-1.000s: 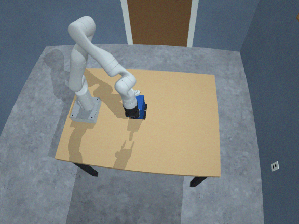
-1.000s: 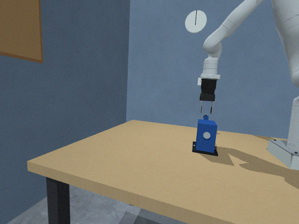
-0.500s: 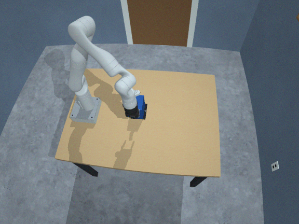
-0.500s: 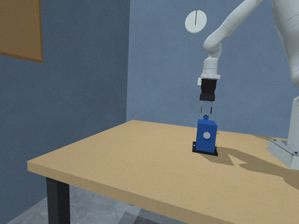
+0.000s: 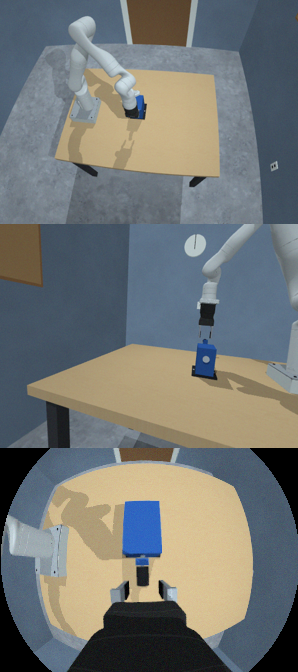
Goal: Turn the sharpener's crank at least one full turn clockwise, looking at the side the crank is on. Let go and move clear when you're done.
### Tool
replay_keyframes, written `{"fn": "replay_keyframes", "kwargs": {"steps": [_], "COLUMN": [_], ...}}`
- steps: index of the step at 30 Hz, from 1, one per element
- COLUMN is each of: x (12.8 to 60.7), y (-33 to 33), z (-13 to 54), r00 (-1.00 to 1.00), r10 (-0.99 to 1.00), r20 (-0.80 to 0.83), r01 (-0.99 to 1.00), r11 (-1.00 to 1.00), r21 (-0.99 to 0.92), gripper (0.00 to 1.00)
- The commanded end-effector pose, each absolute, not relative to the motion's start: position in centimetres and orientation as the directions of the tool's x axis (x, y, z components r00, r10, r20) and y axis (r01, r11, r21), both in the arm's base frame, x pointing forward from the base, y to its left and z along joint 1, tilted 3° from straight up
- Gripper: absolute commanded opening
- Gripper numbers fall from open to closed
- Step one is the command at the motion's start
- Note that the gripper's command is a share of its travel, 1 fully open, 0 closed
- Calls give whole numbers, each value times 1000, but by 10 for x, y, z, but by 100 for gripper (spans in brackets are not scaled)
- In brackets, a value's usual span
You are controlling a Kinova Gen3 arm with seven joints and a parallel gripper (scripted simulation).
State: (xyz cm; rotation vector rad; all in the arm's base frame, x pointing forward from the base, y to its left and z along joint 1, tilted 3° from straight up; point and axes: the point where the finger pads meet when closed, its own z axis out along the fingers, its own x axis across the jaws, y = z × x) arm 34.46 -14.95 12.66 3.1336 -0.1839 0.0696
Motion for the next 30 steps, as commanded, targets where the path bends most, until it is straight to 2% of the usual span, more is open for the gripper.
{"fn": "replay_keyframes", "kwargs": {"steps": [1,30], "x": [344,346], "y": [-148,-149], "z": [122,95], "r00": [992,992], "r10": [-118,-118], "r20": [43,43], "r01": [-118,-118], "r11": [-993,-993], "r21": [-6,-5], "gripper": [97,97]}}
